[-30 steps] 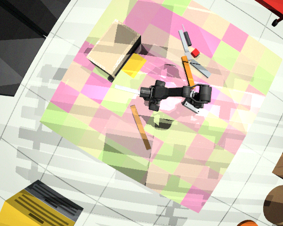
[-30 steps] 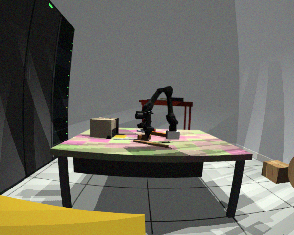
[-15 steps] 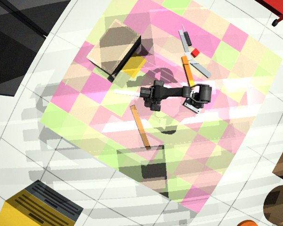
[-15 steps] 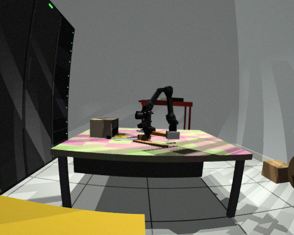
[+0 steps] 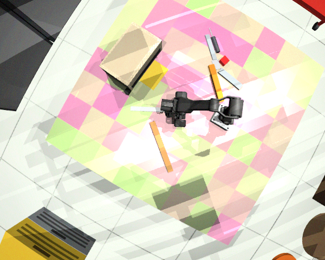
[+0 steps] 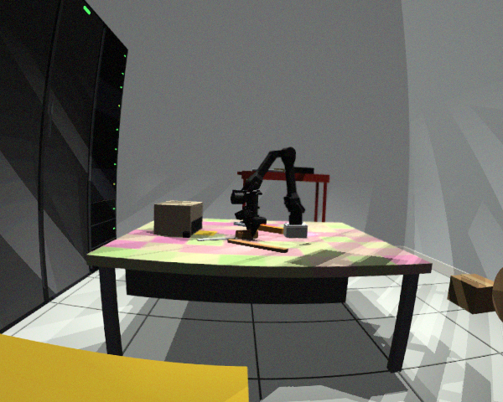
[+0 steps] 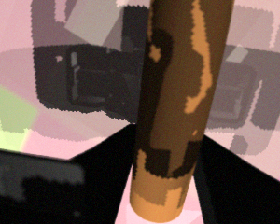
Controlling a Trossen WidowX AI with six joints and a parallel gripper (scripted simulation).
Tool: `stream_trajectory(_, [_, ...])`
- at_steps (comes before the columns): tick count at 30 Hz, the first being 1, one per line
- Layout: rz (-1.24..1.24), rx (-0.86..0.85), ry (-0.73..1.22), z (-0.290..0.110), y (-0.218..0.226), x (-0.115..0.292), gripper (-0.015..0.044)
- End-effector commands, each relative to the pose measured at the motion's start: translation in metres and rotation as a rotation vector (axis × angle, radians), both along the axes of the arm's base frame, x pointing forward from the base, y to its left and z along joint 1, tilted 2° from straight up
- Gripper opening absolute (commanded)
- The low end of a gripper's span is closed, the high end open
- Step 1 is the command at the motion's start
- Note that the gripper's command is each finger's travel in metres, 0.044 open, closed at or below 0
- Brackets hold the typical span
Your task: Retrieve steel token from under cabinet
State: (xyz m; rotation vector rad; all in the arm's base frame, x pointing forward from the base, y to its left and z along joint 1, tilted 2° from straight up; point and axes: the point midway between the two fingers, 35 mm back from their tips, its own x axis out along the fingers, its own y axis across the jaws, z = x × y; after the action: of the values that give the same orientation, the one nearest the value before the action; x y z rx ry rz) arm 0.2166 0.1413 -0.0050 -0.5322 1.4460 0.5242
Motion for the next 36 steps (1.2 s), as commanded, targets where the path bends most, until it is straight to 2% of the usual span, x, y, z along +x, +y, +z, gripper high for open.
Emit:
stream_trajectory(1, [0.010, 0.003, -0.001, 0.000, -0.003, 0.002, 0.0000])
stream_trajectory(36, [0.025, -0.001, -0.002, 0.001, -0.034, 0.018, 0.0000])
